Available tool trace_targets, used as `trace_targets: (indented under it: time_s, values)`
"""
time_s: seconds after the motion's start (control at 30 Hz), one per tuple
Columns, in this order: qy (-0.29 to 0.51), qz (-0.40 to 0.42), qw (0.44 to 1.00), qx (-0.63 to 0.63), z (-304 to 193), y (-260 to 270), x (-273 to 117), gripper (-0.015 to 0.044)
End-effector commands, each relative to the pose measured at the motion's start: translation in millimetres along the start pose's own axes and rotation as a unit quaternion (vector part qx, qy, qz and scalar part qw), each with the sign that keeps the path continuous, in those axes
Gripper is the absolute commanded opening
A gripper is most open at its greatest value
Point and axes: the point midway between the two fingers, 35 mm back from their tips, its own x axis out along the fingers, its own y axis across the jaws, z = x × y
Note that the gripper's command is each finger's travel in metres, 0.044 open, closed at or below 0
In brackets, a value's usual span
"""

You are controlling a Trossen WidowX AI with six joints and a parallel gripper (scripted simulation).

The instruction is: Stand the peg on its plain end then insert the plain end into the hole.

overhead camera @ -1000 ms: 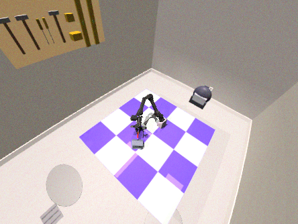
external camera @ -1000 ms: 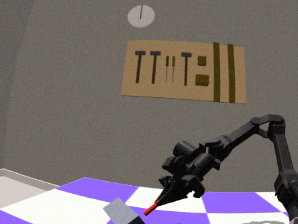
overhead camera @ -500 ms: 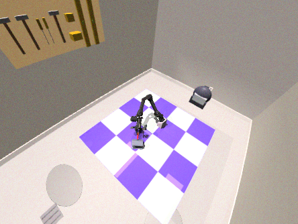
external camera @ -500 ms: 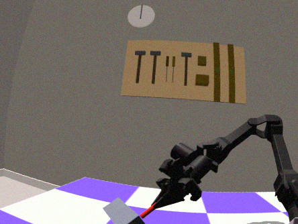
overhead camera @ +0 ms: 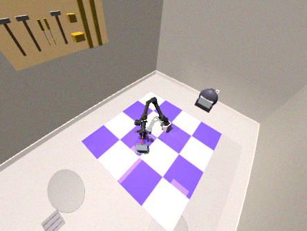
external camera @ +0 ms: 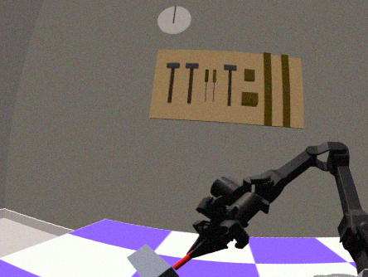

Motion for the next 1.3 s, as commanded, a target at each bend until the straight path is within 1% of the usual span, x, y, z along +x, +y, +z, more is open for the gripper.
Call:
trace_targets:
  time_s: [0.0, 1.27]
  values:
    - [0.000, 0.000, 1.000, 0.000, -0.2, 0.8, 2.3, 0.0000]
    - [0.000, 0.000, 1.000, 0.000, -0.4, 1.1, 26.6, 0.0000]
